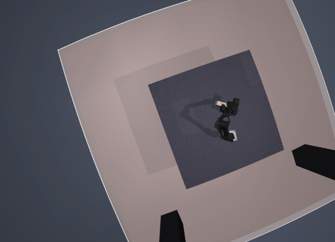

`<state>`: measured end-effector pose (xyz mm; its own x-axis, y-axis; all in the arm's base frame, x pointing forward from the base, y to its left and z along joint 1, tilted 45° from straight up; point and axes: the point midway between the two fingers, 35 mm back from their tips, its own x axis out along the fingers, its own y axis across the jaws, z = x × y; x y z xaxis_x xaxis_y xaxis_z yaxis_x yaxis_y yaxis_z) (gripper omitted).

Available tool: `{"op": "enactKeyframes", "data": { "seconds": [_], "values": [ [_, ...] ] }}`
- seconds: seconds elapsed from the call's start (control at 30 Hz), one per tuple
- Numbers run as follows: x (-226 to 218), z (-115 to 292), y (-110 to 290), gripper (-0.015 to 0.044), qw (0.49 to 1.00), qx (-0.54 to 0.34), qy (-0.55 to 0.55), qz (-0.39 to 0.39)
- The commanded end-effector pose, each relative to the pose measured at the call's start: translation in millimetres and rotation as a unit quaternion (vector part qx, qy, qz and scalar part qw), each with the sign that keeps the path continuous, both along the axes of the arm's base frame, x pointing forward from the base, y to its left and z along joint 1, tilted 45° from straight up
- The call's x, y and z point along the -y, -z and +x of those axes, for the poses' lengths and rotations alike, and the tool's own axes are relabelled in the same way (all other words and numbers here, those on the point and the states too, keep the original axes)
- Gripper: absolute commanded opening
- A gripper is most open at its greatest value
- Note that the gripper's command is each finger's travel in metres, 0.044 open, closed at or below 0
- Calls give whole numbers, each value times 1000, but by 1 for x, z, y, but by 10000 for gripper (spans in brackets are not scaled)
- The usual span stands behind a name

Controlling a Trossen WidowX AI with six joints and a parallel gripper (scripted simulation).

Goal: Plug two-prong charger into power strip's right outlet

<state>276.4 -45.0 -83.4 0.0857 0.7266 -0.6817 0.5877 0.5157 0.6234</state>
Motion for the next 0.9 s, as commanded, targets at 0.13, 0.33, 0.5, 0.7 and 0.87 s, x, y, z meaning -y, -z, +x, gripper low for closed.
{"op": "enactKeyframes", "data": {
  "seconds": [0.13, 0.33, 0.5, 0.7, 0.87],
  "values": [
    [3, 6, 1, 0, 1000, 6, 2, -2],
    [4, 8, 1, 0, 1000, 6, 2, -2],
    [6, 10, 1, 0, 1000, 6, 2, -2],
    [8, 11, 1, 0, 1000, 6, 2, -2],
    [9, 13, 1, 0, 1000, 6, 2, -2]
  ]
}}
